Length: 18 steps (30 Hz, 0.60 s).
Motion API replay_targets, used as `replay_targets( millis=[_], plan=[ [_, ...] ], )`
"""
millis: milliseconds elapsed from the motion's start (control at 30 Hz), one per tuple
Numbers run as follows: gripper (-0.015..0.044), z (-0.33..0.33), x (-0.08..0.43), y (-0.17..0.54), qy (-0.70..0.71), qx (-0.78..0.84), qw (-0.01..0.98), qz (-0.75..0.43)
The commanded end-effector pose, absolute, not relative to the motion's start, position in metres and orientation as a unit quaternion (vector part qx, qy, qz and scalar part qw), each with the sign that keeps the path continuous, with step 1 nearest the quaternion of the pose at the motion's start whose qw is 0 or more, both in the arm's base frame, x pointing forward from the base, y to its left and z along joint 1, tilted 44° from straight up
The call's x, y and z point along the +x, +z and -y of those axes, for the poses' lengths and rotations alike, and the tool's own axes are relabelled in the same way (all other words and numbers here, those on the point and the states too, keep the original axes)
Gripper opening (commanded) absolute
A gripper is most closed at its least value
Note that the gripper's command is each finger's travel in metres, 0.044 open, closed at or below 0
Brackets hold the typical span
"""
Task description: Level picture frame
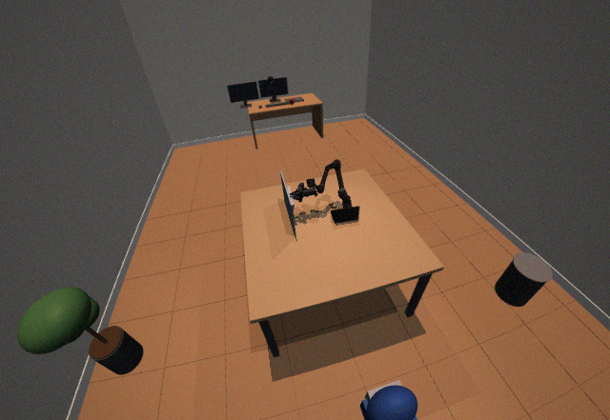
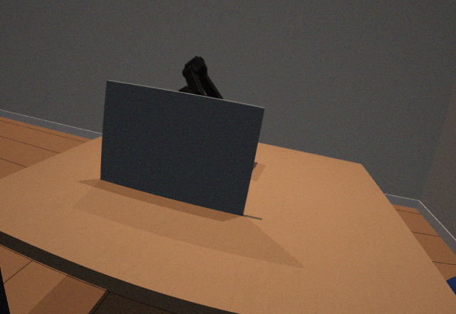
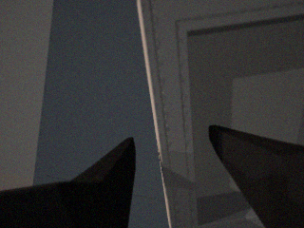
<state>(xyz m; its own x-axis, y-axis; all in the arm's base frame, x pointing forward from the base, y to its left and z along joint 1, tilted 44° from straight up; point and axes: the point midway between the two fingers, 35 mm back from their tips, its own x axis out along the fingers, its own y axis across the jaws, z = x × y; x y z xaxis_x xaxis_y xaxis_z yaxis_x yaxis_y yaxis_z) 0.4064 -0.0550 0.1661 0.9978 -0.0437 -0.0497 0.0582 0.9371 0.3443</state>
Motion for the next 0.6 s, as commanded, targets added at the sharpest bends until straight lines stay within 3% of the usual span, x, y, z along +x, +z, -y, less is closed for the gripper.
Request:
replay_targets(
  millis=[0, 133, 567],
  plan=[
    [0.0260, 0.0555, 0.4068, 0.1660, -0.027, 0.178, 0.983, -0.020],
    [0.0260, 0.0555, 0.4068, 0.1660, -0.027, 0.178, 0.983, -0.020],
    [0.0173, 0.0555, 0.4068, 0.1660, -0.027, 0.178, 0.983, -0.020]
  ],
)
